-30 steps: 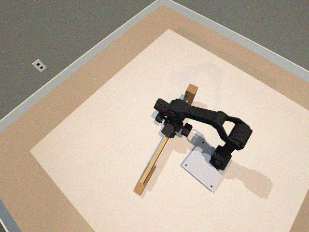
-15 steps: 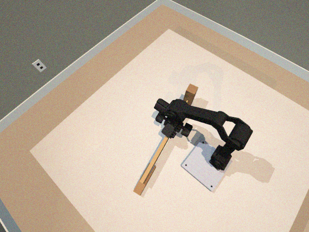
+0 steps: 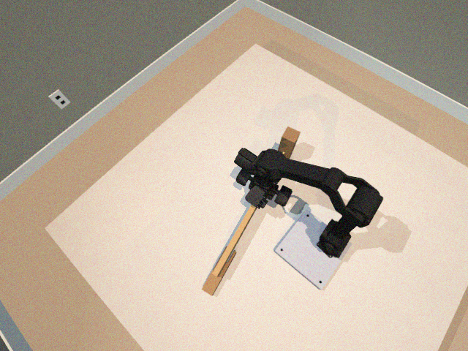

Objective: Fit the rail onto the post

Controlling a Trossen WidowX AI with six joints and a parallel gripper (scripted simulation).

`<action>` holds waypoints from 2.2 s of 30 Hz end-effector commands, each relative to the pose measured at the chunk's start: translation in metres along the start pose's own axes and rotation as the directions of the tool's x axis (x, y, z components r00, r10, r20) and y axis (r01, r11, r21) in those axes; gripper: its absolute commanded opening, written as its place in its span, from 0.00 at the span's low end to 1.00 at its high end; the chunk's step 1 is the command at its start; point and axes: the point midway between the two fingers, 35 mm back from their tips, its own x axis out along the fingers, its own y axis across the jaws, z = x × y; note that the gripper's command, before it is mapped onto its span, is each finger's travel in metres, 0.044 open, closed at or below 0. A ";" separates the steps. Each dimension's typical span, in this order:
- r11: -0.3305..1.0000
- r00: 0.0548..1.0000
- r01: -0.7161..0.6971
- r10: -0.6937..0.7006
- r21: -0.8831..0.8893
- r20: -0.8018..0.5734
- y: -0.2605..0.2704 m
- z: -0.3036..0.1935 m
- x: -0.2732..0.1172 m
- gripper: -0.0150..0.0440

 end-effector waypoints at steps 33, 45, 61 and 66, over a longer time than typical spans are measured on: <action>1.000 1.000 0.005 -0.005 -0.004 0.000 -0.002 -0.011 -0.003 0.25; 1.000 1.000 0.005 -0.005 -0.004 0.000 -0.003 -0.015 -0.001 0.25; 1.000 1.000 0.005 -0.005 -0.004 0.000 -0.003 -0.020 -0.003 0.25; 1.000 1.000 0.005 -0.005 -0.004 -0.001 -0.003 -0.021 -0.003 0.25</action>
